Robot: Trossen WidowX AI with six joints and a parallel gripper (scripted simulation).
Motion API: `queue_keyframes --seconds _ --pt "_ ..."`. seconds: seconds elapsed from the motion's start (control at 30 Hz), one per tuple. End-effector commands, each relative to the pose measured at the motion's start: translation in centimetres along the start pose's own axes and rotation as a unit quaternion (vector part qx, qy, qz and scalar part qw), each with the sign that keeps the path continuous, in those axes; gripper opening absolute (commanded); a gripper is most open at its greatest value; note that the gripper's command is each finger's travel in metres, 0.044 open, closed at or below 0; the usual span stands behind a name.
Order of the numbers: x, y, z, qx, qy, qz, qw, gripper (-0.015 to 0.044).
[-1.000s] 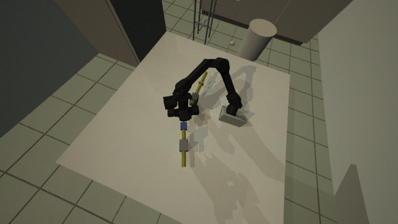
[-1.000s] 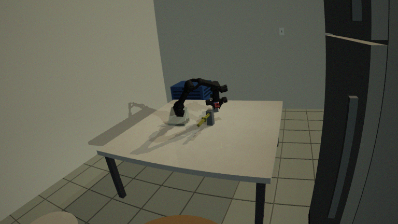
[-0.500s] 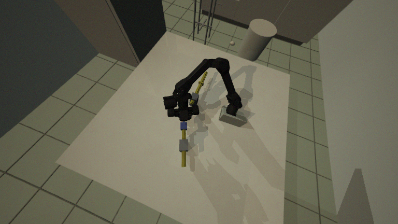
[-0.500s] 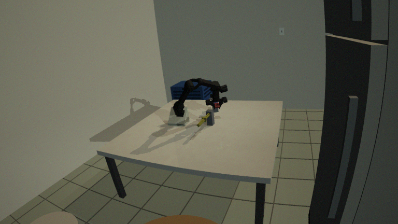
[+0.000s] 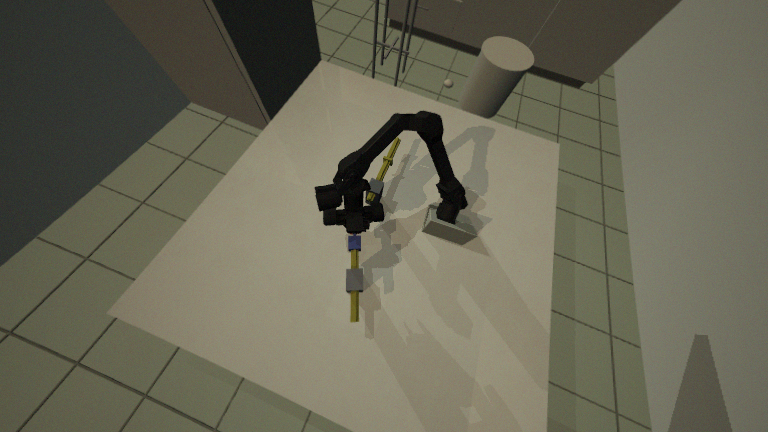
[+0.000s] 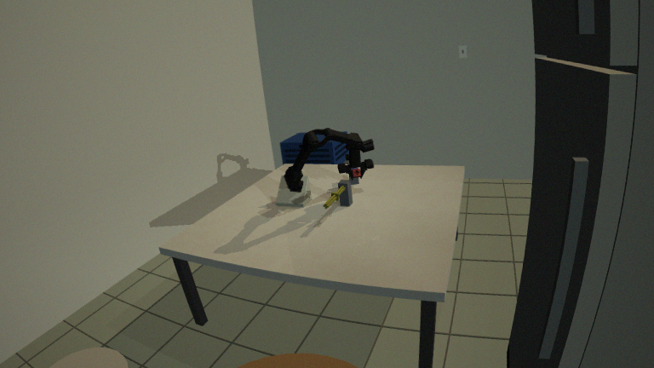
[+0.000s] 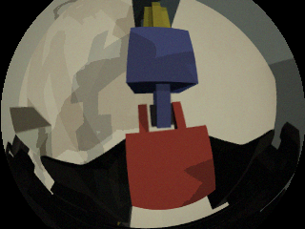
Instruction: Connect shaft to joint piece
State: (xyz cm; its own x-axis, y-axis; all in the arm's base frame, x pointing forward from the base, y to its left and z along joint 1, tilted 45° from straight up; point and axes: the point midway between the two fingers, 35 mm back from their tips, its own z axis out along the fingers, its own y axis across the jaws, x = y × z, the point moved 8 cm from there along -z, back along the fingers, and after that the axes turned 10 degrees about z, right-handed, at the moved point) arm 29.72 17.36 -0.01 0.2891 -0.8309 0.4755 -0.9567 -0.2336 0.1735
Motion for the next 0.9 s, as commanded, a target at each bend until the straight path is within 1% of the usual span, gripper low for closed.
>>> queue_keyframes --seconds 0.0,0.17,0.63,0.7,0.87 --pt "0.0 0.0 0.0 0.0 0.0 0.0 1.0 0.0304" --pt "0.0 0.0 0.0 0.0 0.0 0.0 1.0 0.0436" --pt "-0.1 0.0 0.0 0.0 0.003 0.0 1.0 0.044" --pt "-0.4 0.0 -0.4 -0.001 0.023 0.001 1.0 0.044" --pt "-2.0 0.2 -1.9 0.006 0.103 0.002 0.995 0.044"
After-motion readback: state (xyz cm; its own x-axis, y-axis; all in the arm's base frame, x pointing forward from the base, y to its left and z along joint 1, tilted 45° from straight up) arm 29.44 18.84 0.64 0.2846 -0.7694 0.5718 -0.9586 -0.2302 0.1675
